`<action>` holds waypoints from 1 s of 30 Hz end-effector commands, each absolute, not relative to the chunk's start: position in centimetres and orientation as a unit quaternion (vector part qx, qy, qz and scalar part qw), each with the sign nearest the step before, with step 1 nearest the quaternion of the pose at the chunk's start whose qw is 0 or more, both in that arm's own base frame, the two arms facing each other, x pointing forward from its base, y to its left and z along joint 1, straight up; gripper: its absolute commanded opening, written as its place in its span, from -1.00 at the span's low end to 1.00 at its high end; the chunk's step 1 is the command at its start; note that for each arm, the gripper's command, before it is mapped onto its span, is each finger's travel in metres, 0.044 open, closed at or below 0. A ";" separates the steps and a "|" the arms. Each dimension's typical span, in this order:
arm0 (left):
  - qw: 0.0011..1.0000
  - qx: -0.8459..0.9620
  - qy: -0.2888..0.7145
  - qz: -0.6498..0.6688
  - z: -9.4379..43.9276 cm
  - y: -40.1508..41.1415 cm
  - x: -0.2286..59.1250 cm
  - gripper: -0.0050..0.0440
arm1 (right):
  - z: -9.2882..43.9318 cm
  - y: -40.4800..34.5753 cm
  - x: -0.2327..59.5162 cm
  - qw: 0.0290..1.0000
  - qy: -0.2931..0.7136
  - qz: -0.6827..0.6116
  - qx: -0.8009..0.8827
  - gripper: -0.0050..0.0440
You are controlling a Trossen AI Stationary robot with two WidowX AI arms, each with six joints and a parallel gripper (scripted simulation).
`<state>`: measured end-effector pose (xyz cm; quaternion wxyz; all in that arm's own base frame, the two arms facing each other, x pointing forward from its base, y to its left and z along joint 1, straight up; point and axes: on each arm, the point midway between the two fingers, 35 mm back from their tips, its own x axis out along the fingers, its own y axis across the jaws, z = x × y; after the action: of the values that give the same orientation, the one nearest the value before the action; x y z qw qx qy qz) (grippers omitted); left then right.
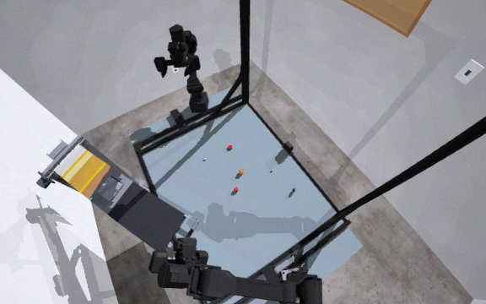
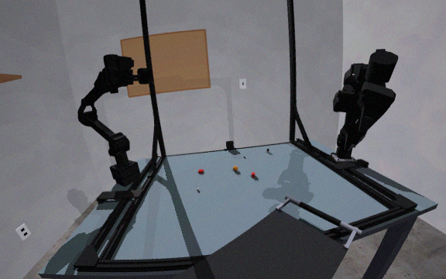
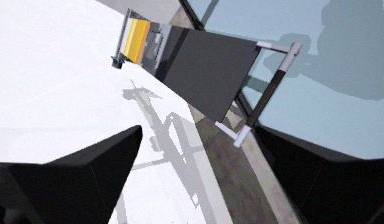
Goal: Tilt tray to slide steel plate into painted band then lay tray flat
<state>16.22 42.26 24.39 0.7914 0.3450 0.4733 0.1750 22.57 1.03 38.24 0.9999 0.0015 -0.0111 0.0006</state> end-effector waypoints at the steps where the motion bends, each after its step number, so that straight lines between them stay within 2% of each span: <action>1: 0.775 0.358 0.503 0.134 24.2 42.4 17.2 1.00 | 39.0 0.9 21.1 1.000 -0.014 0.000 0.002 1.00; 12: 0.707 0.414 0.573 -0.010 25.1 41.0 20.2 1.00 | 40.0 0.2 16.1 1.000 -0.009 0.000 0.002 1.00; 17: 0.707 0.414 0.573 -0.011 25.1 41.0 20.2 1.00 | 40.1 -0.1 14.7 1.000 -0.008 0.000 0.002 1.00; 18: 0.707 0.414 0.573 -0.011 25.0 40.9 20.1 -0.19 | 40.1 -0.2 14.3 1.000 -0.008 0.000 0.002 1.00; 30: 0.707 0.414 0.573 -0.011 17.0 41.0 20.2 -0.19 | 39.6 -1.9 8.5 1.000 -0.004 0.000 0.001 1.00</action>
<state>20.26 41.31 19.41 0.7099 0.4129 0.5705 -0.0065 10.59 -1.15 39.59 1.0000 -0.0005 0.0018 0.0013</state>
